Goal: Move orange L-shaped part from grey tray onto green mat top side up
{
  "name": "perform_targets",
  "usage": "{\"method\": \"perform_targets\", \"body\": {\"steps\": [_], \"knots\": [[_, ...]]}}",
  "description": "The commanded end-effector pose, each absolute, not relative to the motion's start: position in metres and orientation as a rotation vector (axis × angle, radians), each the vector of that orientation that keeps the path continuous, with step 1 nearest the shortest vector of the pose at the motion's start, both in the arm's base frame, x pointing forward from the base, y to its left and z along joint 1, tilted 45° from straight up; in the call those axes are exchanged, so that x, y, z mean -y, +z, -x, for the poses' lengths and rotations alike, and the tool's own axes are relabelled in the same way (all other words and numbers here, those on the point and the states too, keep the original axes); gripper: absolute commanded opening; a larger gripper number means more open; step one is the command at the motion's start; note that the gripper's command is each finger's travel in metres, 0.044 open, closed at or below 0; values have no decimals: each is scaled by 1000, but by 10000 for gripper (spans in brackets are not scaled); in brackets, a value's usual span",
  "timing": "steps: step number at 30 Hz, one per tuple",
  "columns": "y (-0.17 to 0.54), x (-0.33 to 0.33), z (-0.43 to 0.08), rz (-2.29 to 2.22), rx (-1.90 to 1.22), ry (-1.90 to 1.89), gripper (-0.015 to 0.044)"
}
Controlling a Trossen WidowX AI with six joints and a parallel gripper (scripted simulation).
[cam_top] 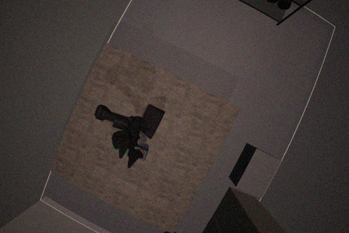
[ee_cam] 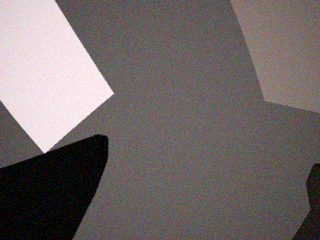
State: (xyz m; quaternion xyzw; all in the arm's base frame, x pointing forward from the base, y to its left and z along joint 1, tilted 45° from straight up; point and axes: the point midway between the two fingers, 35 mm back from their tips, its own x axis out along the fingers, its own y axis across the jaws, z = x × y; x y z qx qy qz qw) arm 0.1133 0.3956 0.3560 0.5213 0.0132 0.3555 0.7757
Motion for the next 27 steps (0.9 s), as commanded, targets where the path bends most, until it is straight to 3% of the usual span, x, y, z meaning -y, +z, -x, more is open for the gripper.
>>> {"method": "perform_targets", "body": {"steps": [1, 9, 18, 27], "knots": [[353, -397, -116, -1110, -32, 763, 374], [297, -411, -172, -837, -76, 627, 180], [176, -389, -265, -354, -292, 367, 180], [77, -319, -318, -27, -559, 109, 180]]}}
